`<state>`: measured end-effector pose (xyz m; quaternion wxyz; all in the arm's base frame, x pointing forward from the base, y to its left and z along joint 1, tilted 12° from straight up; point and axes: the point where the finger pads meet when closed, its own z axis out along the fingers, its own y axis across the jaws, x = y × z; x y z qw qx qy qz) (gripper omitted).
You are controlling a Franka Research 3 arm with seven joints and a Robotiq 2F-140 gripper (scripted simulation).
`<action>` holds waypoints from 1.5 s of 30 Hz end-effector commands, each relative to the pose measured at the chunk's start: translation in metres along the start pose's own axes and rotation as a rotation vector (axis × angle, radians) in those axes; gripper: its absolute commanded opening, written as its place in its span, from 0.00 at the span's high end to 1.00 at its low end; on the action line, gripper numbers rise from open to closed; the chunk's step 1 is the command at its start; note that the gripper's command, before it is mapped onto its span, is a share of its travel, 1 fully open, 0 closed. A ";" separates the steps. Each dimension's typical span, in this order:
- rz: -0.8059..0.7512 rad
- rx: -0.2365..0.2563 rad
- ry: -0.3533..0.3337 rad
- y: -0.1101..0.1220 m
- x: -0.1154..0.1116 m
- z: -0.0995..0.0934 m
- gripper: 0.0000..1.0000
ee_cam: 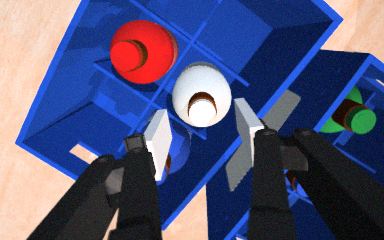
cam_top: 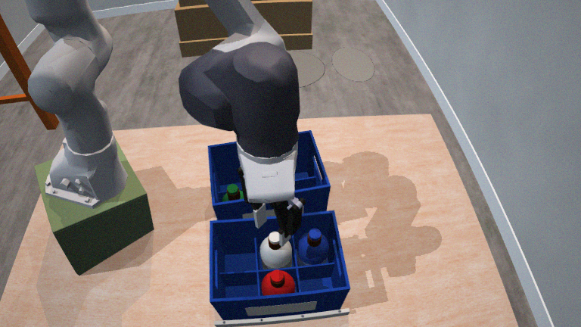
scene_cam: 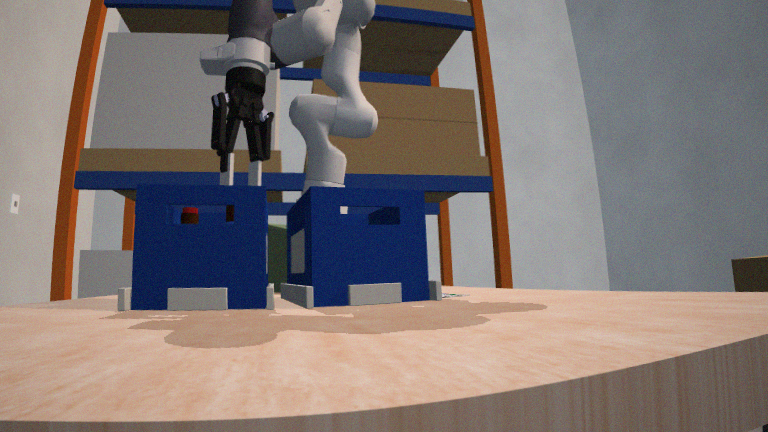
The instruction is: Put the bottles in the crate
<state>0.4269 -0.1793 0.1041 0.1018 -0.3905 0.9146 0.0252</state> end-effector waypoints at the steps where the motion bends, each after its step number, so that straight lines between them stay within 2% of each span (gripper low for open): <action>1: -0.013 0.006 -0.004 -0.002 0.000 0.005 0.62; 38: -0.013 0.006 -0.004 -0.002 0.000 0.049 0.62; 45: -0.013 0.006 -0.004 -0.002 0.000 0.050 0.62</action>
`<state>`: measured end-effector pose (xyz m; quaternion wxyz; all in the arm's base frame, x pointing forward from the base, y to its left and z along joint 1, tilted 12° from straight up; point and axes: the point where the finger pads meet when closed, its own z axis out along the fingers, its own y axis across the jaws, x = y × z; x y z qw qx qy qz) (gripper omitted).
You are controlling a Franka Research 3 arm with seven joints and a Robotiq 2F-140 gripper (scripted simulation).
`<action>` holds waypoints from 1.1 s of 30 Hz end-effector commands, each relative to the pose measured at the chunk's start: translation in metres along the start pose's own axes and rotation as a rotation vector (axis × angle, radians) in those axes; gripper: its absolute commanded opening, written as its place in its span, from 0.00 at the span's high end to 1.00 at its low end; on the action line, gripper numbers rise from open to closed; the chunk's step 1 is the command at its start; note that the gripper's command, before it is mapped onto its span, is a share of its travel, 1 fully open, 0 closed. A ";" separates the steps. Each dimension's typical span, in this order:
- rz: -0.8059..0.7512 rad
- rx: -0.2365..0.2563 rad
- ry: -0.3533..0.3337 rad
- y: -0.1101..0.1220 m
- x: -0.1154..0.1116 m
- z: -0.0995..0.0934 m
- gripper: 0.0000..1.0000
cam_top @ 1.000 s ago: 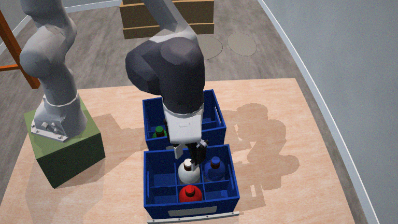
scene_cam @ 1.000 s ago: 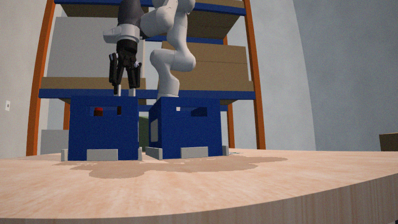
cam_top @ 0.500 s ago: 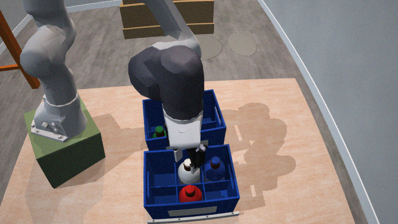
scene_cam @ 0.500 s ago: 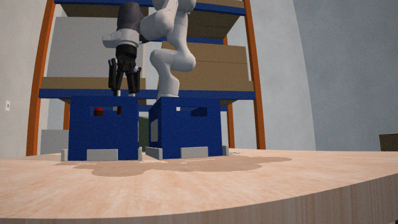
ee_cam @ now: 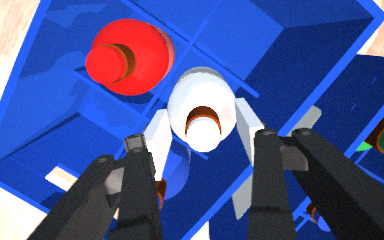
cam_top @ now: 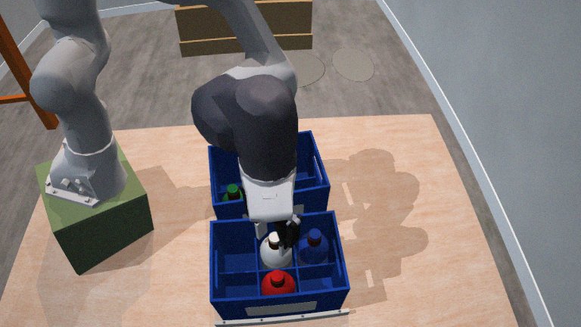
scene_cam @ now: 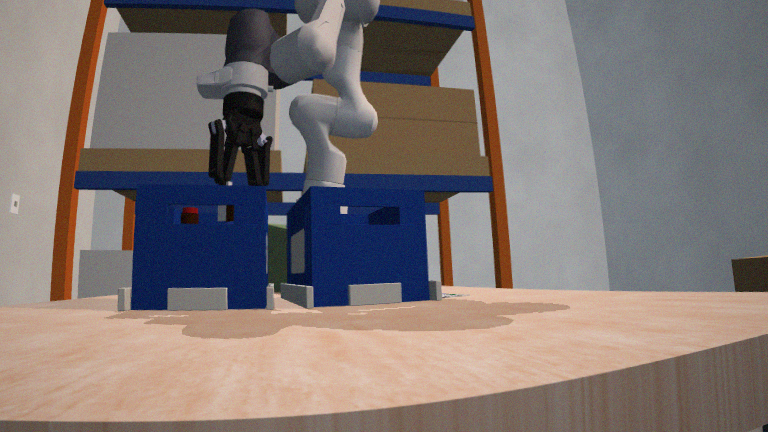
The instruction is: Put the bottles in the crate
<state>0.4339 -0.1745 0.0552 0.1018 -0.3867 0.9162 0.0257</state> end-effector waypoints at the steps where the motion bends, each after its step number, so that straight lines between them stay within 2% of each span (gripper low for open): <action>1: -0.021 0.006 -0.004 -0.002 -0.002 0.000 0.62; 14: -0.021 0.006 -0.004 -0.002 -0.002 0.000 0.62; 15: -0.021 0.006 -0.004 -0.002 -0.002 -0.002 1.00; 33: -0.021 0.006 -0.004 -0.002 -0.002 -0.002 1.00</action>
